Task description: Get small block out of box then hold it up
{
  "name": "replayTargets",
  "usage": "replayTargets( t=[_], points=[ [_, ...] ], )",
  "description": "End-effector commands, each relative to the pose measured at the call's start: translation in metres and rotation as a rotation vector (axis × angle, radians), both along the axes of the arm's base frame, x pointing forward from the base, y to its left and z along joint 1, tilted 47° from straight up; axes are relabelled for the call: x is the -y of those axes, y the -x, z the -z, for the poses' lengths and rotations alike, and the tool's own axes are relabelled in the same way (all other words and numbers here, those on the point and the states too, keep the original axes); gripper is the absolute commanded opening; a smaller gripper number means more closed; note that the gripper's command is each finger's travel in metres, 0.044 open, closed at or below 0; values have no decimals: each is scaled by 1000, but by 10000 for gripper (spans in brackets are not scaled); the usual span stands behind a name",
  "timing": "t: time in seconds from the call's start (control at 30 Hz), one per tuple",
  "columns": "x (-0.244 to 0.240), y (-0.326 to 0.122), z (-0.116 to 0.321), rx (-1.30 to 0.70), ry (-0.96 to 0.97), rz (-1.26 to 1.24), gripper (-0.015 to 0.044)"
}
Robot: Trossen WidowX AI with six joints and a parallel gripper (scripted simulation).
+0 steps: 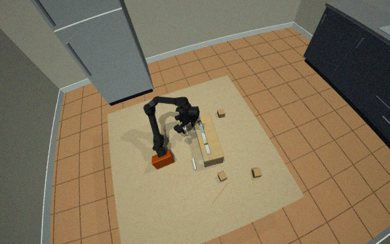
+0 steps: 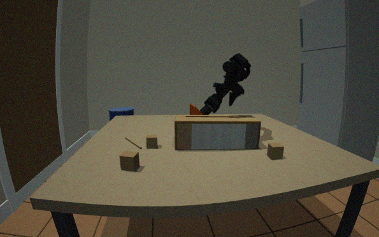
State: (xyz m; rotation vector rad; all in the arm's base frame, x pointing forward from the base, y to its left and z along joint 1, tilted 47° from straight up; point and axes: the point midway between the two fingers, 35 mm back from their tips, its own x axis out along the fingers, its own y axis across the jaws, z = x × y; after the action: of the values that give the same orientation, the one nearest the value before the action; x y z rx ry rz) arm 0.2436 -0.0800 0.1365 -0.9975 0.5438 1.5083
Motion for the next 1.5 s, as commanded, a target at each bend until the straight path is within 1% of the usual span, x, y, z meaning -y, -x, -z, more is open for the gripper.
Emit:
replayTargets(
  t=[0.0,0.17,0.37,0.67,1.47],
  points=[
    [26,-12,25,-92,-115,125,400],
    [57,-20,62,-192,-266,265,400],
    [85,-21,105,-284,-422,408,400],
    [84,-21,109,-287,-427,412,400],
    [58,-26,138,-295,-435,413,400]
  ],
)
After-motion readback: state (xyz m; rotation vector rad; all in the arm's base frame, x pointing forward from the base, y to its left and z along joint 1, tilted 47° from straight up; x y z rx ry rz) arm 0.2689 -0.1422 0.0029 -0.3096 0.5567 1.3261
